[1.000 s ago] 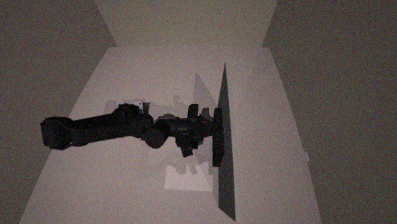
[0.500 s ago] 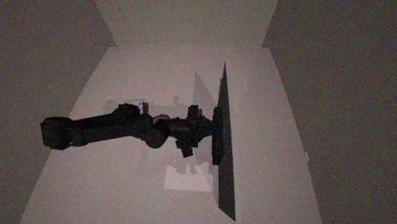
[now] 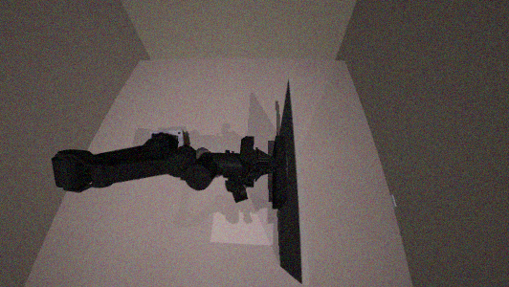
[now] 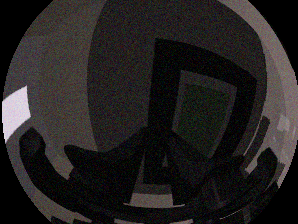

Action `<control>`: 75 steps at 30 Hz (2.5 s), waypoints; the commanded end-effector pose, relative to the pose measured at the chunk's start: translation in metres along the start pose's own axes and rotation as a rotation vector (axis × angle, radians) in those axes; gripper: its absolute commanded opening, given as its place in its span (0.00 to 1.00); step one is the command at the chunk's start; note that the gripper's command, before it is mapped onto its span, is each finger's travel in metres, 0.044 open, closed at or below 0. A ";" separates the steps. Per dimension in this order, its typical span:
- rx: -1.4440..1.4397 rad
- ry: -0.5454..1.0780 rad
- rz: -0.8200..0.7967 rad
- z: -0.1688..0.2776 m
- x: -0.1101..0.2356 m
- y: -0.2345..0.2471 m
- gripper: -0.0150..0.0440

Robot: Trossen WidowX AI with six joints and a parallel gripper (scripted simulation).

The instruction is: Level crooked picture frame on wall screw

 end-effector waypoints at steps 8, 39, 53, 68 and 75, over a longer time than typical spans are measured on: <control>0.004 0.000 0.000 0.000 0.000 0.000 0.69; 0.427 0.008 0.000 0.023 0.120 0.040 0.69; 0.439 0.009 0.001 0.025 0.123 0.042 0.69; 0.439 0.009 0.001 0.025 0.123 0.042 0.69; 0.439 0.009 0.001 0.025 0.123 0.042 0.69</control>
Point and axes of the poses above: the point midway between the two fingers, 35 mm back from their tips, its own x axis back along the fingers, its own y axis across the jaws, z = x × y, the point moved 4 cm from there along x, back along the fingers, and after that the axes turned 14 degrees about -x, right-handed, at the moved point
